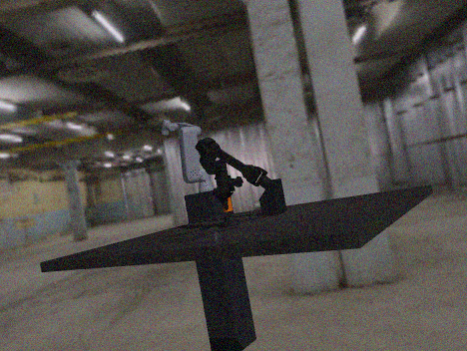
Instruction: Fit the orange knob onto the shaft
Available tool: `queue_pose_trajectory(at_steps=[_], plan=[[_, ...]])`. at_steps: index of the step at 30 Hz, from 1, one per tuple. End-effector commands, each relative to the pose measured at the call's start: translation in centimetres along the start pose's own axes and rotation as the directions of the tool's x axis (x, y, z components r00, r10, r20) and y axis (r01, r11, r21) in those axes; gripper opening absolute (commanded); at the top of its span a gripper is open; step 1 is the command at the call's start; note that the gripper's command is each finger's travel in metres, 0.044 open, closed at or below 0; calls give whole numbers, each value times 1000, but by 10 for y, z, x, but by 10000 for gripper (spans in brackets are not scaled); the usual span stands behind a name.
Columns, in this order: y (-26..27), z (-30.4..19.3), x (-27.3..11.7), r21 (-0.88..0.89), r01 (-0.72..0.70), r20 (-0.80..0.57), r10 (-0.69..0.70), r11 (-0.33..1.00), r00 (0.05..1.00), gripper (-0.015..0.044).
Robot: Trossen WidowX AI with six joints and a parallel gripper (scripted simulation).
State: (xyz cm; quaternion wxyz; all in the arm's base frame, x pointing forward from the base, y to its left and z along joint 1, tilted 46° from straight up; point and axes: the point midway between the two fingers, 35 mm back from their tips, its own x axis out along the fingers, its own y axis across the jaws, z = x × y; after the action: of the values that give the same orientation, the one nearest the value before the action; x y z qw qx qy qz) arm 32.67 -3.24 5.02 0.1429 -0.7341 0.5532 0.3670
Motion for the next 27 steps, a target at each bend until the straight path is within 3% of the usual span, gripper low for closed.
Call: queue_pose_trajectory(at_steps=[1, 27], plan=[[-1, 1, 0, -19, 4, -2, -4, 1000, 1000, 0], [0, 1, -2, -19, 4, -2, -4, 1000, 1000, 0]])
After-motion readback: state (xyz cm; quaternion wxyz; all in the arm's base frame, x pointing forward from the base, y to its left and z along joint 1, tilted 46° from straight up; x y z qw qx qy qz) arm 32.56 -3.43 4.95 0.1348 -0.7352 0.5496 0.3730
